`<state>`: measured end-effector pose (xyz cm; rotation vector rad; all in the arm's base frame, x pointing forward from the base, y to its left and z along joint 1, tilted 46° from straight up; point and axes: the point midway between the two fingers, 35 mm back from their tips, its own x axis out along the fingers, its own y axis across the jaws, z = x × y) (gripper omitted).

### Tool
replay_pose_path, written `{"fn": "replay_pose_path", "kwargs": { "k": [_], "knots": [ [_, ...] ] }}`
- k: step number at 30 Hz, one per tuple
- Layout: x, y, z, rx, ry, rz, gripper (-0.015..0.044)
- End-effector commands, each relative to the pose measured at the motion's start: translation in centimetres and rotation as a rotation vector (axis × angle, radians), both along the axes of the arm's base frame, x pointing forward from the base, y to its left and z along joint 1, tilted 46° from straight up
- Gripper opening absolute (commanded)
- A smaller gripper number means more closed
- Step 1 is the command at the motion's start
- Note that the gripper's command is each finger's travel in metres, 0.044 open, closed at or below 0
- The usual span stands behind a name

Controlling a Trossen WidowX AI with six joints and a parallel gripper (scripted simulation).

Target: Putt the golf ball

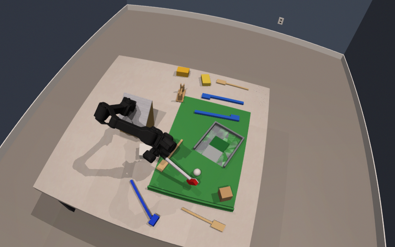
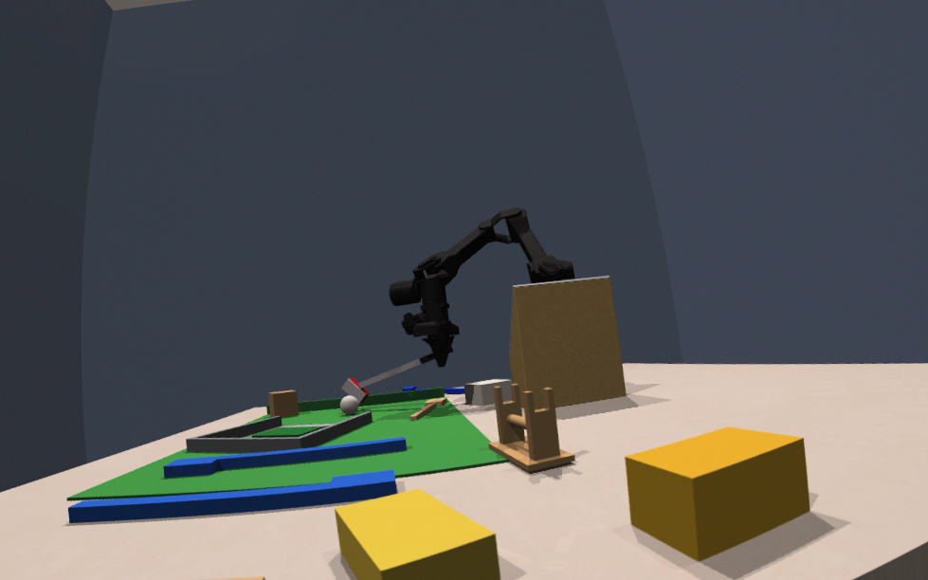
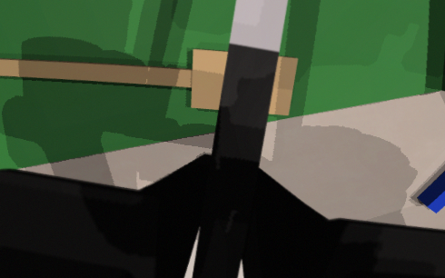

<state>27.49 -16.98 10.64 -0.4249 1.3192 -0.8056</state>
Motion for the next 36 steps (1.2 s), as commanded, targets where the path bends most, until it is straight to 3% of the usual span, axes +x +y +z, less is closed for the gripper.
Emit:
{"fn": "replay_pose_path", "kwargs": {
  "k": [1, 36],
  "knots": [
    [0.1, -0.4, -0.5, 0.002, 0.001, 0.008, 0.0000],
    [-0.3, -2.3, 0.0, 0.003, 0.003, 0.000, 0.0000]
  ]
}}
